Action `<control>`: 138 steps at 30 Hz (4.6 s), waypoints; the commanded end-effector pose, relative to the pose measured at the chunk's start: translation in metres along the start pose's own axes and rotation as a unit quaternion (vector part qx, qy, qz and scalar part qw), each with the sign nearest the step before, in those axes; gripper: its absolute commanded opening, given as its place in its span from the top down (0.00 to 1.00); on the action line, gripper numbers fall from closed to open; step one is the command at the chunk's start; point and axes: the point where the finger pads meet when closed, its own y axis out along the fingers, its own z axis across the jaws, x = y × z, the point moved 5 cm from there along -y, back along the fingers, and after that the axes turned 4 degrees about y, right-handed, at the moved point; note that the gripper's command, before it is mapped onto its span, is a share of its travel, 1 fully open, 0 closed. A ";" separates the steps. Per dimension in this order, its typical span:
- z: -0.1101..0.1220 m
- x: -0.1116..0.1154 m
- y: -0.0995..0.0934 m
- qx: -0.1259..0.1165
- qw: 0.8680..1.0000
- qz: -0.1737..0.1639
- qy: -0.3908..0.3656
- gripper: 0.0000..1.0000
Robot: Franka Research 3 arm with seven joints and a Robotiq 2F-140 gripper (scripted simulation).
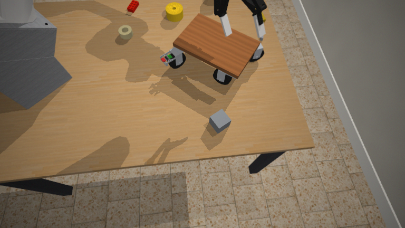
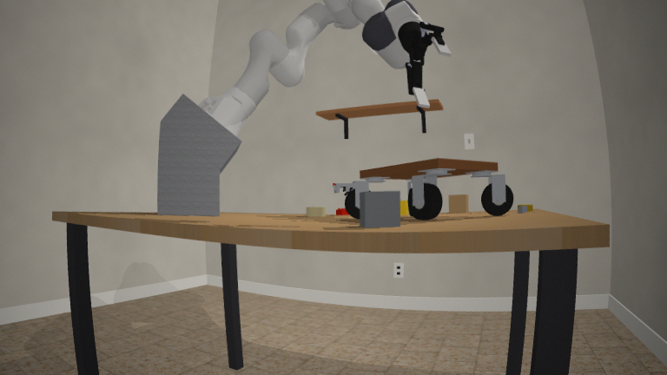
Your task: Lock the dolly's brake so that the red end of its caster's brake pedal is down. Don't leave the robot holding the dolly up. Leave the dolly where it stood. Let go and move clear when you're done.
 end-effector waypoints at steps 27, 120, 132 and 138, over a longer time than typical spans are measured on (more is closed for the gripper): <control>0.135 -0.169 -0.035 0.167 0.813 0.168 0.532 1.00; 0.213 -0.185 -0.028 0.228 0.641 0.221 0.699 1.00; 0.216 -0.185 -0.024 0.228 0.641 0.221 0.699 1.00; 0.219 -0.185 -0.020 0.228 0.641 0.221 0.699 1.00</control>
